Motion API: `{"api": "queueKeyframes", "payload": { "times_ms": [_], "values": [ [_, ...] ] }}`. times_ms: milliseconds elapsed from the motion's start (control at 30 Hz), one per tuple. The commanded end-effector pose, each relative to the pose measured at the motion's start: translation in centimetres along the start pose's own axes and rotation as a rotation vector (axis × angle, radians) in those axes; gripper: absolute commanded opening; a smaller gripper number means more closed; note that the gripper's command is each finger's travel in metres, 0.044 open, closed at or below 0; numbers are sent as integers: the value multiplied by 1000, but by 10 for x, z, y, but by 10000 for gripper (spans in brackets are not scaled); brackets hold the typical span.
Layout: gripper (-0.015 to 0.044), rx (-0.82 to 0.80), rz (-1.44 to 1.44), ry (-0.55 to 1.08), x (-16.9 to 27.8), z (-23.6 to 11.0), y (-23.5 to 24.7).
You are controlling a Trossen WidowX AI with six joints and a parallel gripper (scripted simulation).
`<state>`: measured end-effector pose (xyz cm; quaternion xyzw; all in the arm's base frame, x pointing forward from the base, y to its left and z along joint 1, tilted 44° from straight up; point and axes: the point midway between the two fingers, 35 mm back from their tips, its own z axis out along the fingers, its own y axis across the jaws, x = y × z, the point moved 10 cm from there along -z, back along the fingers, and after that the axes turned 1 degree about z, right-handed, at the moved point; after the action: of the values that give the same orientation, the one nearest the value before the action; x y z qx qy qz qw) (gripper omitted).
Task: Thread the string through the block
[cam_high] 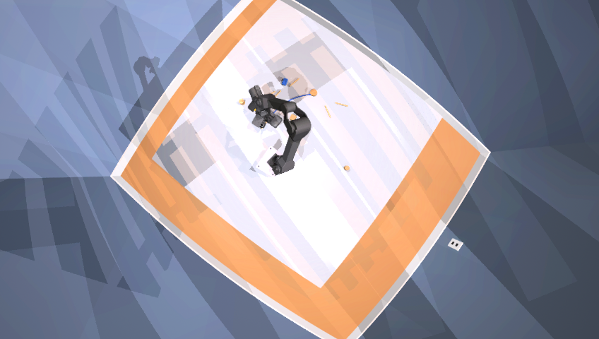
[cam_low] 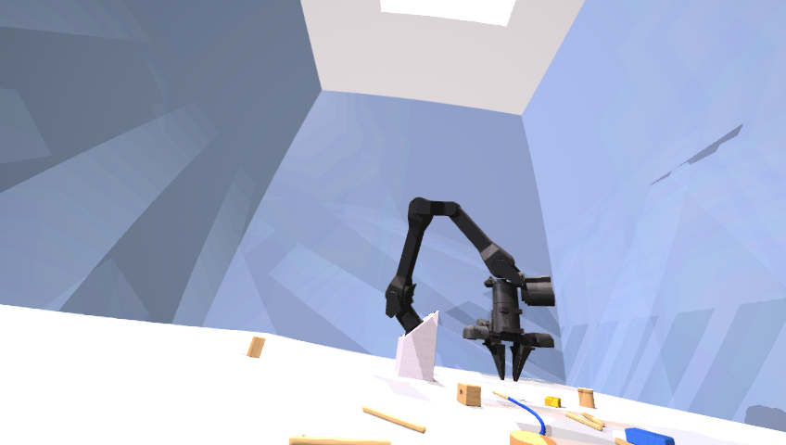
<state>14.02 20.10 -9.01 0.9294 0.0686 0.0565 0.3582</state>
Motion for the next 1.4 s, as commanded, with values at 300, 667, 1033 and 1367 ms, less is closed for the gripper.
{"api": "queueKeyframes", "payload": {
  "times_ms": [300,667,1033,1367],
  "values": [
    [122,-11,-8,-1,-2,23,2],
    [122,-13,-8,-1,-3,35,3],
    [0,-8,-2,-3,-2,34,2],
    [0,-8,-3,-3,-2,29,2]
  ]
}}
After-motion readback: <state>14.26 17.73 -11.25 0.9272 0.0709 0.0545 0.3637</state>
